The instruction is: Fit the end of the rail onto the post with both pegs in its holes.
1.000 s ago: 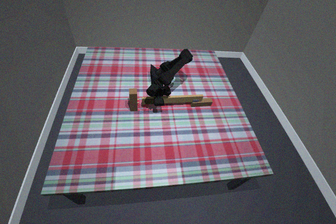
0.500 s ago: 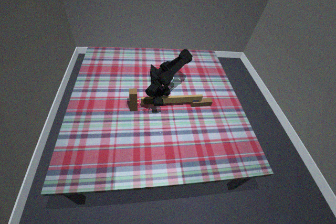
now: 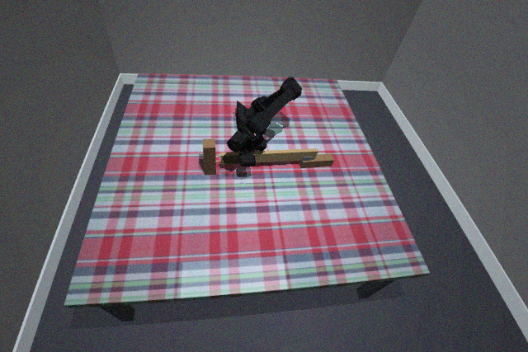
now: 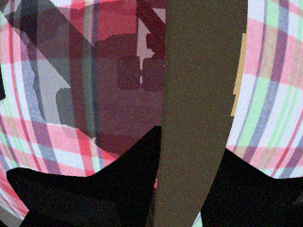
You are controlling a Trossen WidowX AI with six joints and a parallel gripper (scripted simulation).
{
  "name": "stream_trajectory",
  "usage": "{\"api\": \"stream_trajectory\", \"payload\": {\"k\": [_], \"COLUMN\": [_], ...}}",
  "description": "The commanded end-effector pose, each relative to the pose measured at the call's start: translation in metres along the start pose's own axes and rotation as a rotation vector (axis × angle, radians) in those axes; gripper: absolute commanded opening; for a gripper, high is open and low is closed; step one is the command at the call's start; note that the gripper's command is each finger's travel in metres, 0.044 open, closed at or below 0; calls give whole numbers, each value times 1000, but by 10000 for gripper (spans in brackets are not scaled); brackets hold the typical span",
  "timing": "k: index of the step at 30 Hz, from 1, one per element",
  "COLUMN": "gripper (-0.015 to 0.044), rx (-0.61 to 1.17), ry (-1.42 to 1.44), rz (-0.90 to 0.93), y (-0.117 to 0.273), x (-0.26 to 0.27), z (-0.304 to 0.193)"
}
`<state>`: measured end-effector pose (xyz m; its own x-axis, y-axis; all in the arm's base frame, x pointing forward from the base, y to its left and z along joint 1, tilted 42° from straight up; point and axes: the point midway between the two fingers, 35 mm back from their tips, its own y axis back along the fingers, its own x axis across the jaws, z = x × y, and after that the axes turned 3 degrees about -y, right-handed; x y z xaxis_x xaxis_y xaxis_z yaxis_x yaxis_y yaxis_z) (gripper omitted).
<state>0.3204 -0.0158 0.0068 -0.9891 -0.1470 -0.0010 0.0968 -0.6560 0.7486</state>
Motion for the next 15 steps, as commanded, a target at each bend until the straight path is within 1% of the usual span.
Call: {"api": "stream_trajectory", "payload": {"k": [1,15], "gripper": [0,0], "rx": [4,5], "ry": [1,2], "rz": [-7,-7], "y": [3,3], "x": [0,-1], "z": [-4,-8]}}
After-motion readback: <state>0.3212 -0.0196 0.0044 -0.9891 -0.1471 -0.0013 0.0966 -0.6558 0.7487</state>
